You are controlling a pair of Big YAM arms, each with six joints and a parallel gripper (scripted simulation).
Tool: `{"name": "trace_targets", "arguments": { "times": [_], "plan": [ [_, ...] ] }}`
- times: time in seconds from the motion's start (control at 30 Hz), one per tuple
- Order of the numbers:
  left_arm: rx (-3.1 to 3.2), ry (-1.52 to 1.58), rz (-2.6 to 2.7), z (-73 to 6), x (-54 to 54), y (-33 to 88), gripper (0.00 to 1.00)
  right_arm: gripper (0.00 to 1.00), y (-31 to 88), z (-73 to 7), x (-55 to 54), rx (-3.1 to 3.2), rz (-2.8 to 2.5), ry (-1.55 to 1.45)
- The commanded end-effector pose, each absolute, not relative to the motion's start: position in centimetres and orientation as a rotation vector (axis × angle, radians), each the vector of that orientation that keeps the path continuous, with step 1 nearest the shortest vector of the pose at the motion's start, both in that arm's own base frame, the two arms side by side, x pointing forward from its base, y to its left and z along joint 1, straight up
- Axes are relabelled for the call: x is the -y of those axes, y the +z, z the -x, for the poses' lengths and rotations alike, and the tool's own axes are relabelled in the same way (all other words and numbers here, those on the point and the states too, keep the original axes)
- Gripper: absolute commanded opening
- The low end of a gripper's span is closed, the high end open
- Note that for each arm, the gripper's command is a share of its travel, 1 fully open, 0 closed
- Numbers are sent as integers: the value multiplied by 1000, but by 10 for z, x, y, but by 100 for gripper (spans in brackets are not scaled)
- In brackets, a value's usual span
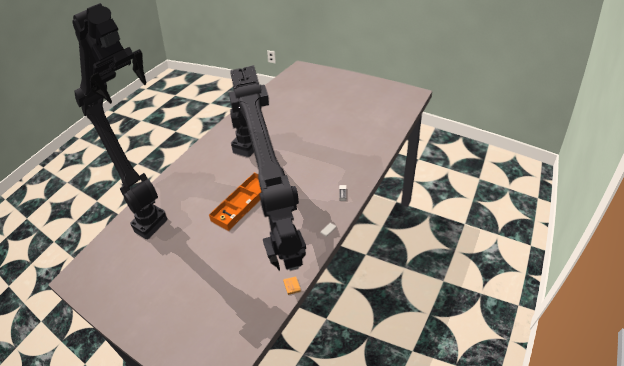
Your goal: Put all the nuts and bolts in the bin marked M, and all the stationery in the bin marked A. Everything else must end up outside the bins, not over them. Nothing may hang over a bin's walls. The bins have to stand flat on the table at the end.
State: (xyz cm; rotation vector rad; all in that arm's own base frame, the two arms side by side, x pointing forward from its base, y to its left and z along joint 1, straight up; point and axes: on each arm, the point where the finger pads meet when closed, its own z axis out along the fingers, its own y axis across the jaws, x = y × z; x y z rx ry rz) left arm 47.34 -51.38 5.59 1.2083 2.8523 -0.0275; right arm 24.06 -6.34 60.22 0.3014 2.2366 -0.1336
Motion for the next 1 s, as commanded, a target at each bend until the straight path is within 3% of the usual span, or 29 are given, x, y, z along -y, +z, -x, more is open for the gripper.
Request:
{"name": "trace_targets", "arguments": {
  "times": [0.0, 0.97],
  "plan": [
    [-2849, -23, -1253, -487, 530, 59, 53, 100, 603, -235, 63, -2239, -295, -140],
    [-2848, -26, -1233, -490, 532, 65, 53, 100, 603, -235, 63, -2239, -295, -140]
  ]
}}
